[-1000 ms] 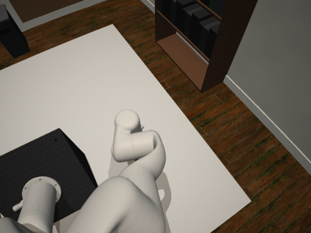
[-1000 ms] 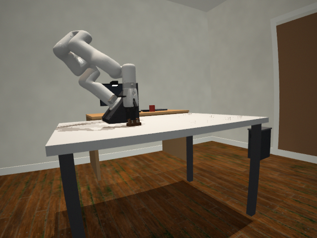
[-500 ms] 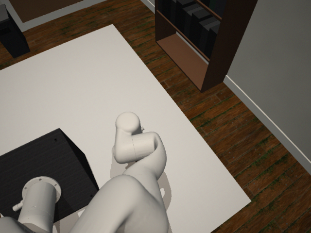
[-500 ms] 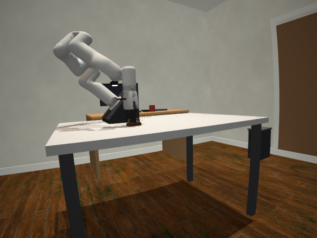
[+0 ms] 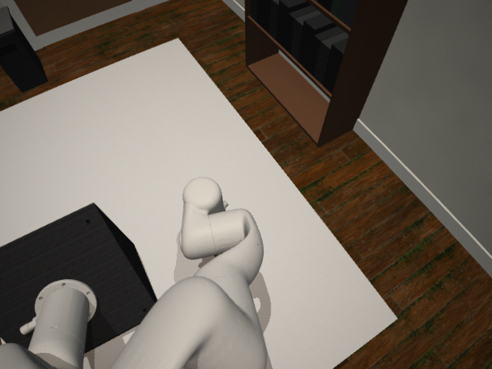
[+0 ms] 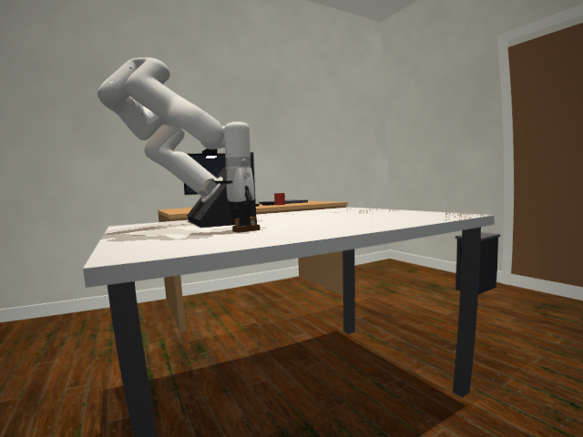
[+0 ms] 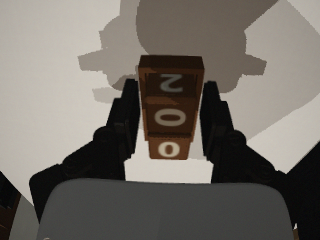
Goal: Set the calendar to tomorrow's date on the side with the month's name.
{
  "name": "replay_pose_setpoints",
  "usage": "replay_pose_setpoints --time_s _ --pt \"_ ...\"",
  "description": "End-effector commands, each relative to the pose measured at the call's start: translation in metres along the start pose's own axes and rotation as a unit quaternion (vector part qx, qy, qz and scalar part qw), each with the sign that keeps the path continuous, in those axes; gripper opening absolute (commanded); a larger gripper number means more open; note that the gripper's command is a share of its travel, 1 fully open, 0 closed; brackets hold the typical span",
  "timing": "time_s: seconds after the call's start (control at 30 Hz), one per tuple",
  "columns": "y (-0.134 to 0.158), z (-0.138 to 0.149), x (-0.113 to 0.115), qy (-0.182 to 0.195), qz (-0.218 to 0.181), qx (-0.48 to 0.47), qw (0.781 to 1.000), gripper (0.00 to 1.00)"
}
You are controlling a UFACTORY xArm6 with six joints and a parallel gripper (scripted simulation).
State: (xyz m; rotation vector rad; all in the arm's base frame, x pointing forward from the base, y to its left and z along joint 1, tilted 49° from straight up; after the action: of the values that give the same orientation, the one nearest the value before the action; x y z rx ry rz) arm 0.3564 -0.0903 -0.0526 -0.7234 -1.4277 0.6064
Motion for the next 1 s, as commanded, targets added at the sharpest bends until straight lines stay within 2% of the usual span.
replay_pose_setpoints --time_s 0.0,0.57,0.6,0.97 --pt "0.0002 -0.0011 0.0009 -0.001 -0.001 0.000 1.000 0.47" --pt "0.0002 -0.0011 0.0009 -0.001 -0.001 0.000 1.000 0.47" --pt "0.0002 -0.0011 0.0009 -0.001 -0.001 0.000 1.000 0.27" --pt "0.0002 -0.0011 0.0009 -0.001 -0.001 0.000 1.000 0.27"
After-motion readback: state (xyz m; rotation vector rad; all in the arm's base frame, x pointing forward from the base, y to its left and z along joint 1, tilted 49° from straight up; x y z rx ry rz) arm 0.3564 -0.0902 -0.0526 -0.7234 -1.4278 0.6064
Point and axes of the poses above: the point where the finger pads meet when closed, its own x axis back along the fingers, its own z axis across the jaws, y = z × x, the point moved 1 cm from there along x, back along the fingers, and after that the axes turned 10 degrees about -x, right-handed, at the moved point
